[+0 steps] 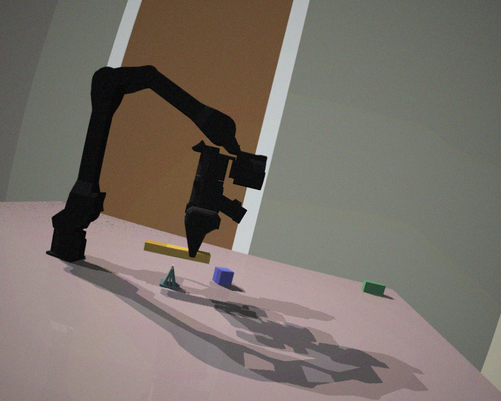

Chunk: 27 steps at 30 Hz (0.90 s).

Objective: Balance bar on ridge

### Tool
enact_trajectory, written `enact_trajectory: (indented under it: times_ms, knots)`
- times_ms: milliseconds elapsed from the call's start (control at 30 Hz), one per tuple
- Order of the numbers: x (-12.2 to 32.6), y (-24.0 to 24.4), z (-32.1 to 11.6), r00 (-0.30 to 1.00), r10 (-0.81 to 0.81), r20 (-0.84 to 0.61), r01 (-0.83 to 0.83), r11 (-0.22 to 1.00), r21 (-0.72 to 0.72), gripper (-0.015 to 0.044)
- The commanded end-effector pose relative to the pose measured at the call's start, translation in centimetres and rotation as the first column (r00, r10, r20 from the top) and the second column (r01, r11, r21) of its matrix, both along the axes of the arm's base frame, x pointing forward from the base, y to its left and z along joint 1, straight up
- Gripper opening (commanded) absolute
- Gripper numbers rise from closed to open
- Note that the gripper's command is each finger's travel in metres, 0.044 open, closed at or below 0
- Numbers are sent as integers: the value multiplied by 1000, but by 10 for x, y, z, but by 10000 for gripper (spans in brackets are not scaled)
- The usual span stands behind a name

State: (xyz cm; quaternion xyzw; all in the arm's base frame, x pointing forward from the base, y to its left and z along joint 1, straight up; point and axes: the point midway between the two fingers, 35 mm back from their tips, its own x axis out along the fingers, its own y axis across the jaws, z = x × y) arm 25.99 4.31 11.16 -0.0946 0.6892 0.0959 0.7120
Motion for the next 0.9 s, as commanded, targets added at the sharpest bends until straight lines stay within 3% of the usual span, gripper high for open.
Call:
enact_trajectory:
  times_ms: [0,867]
  knots:
    - [-1,-1,-7,1000,-5,-4,5,1000,-2,0]
    - [-2,-1,-16,1000,-6,-5,6,1000,-2,0]
